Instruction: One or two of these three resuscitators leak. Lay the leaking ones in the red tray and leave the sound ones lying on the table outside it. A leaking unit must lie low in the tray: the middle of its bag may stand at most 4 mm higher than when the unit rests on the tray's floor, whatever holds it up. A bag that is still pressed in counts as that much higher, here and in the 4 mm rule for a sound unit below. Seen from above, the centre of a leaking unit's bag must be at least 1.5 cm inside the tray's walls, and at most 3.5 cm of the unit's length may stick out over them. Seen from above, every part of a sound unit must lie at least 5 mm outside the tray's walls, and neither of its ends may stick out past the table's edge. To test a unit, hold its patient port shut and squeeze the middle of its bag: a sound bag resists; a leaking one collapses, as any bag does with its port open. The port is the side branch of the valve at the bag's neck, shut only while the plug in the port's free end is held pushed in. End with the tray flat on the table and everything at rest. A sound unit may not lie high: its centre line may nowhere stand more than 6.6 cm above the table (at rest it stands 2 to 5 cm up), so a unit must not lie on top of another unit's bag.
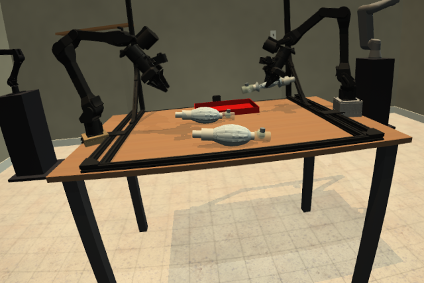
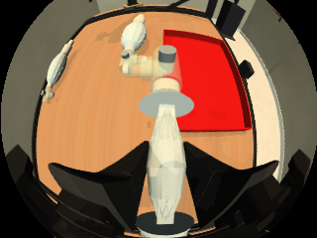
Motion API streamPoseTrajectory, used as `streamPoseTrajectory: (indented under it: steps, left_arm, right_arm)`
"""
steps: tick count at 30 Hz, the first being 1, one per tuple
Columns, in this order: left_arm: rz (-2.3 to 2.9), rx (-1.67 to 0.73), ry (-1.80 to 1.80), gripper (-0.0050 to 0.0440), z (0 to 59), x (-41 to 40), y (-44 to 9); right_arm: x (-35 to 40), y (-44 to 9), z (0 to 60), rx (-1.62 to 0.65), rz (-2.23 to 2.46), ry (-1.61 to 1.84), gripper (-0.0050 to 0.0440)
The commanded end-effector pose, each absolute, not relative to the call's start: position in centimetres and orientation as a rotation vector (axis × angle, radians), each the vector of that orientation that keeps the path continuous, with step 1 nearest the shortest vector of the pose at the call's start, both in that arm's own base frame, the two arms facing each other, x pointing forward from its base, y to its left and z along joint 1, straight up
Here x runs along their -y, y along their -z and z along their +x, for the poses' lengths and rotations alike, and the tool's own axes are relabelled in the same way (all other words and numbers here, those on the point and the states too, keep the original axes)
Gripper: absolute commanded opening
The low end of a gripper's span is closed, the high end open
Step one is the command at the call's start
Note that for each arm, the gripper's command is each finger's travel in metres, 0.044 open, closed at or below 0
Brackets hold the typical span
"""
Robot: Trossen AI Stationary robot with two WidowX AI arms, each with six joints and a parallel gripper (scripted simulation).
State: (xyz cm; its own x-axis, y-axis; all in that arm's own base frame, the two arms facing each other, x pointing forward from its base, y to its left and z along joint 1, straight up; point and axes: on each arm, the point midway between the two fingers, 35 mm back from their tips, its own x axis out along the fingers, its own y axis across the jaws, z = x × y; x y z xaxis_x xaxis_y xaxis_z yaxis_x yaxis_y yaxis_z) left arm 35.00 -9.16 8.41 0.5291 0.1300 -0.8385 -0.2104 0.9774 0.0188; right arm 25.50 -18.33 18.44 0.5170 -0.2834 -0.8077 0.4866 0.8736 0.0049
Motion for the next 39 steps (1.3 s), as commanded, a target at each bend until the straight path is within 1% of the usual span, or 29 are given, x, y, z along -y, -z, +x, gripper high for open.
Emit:
streamPoseTrajectory:
  steps: [1,5,10,12,14,15,19,25,29,39]
  left_arm:
    - [-0.104,-0.957,-0.198,0.0,41.4,12.4,-8.7]
    - [-0.104,-0.957,-0.198,0.0,46.2,14.9,-8.3]
    - [-0.104,-0.957,-0.198,0.0,50.8,17.3,-6.7]
    - [-0.104,-0.957,-0.198,0.0,52.2,18.0,-6.2]
    - [-0.104,-0.957,-0.198,0.0,52.2,18.0,-6.2]
    - [-0.105,-0.956,-0.199,0.0,53.8,18.9,-5.7]
    - [-0.105,-0.956,-0.199,0.0,55.7,19.8,-6.1]
    - [-0.105,-0.956,-0.199,0.0,57.5,20.7,-6.9]
    - [-0.105,-0.956,-0.199,0.0,58.8,21.3,-8.9]
    - [-0.104,-0.957,-0.2,0.0,58.8,21.3,-8.9]
  right_arm:
    - [18.3,-18.4,25.5,-0.919,0.243,0.468,0.044]
    - [18.3,-18.4,25.5,-0.919,0.243,0.468,0.044]
    - [18.3,-18.4,25.5,-0.919,0.243,0.468,0.044]
    - [18.3,-18.4,25.5,-0.919,0.243,0.468,0.044]
    - [18.3,-18.4,25.5,-0.919,0.243,0.468,0.044]
    - [18.3,-18.4,25.5,-0.918,0.243,0.468,0.044]
    - [18.3,-18.4,25.5,-0.918,0.243,0.468,0.044]
    - [18.3,-18.4,25.5,-0.918,0.243,0.468,0.044]
    - [18.3,-18.4,25.5,-0.918,0.243,0.468,0.044]
    - [18.3,-18.4,25.5,-0.919,0.243,0.467,0.044]
